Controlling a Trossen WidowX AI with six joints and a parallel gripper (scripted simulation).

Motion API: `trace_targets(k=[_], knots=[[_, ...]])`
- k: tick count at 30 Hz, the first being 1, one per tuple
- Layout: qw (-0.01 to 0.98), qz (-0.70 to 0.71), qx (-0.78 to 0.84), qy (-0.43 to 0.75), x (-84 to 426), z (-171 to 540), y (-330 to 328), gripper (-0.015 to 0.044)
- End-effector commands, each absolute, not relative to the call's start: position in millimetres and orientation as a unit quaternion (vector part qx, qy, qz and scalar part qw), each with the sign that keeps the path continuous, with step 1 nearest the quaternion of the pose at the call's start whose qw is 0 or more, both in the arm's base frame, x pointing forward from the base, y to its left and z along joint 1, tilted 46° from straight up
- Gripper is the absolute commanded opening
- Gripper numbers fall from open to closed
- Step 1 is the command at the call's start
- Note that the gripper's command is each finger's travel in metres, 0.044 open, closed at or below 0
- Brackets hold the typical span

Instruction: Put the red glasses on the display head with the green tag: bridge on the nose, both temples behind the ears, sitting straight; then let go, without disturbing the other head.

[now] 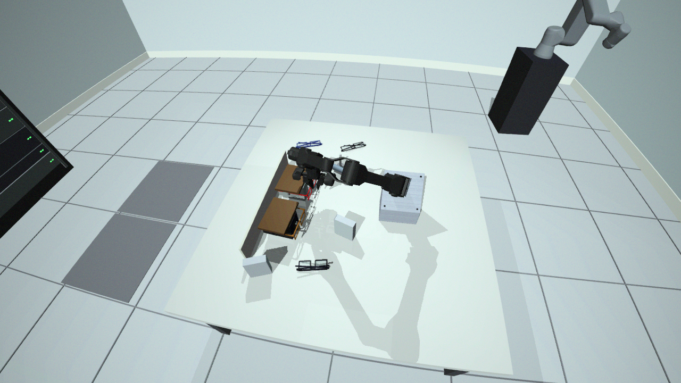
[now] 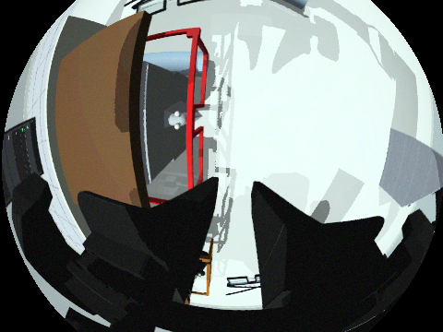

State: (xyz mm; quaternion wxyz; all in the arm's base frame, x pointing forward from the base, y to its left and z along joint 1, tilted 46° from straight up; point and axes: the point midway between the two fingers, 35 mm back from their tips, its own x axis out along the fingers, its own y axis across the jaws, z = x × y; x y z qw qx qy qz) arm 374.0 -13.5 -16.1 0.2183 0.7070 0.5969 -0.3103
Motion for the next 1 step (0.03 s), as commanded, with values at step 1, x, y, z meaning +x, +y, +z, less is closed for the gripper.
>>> trace_targets(k=[1], knots=[[0.226, -0.308, 0.706, 0.596, 366.9, -12.0, -13.8, 0.0107]])
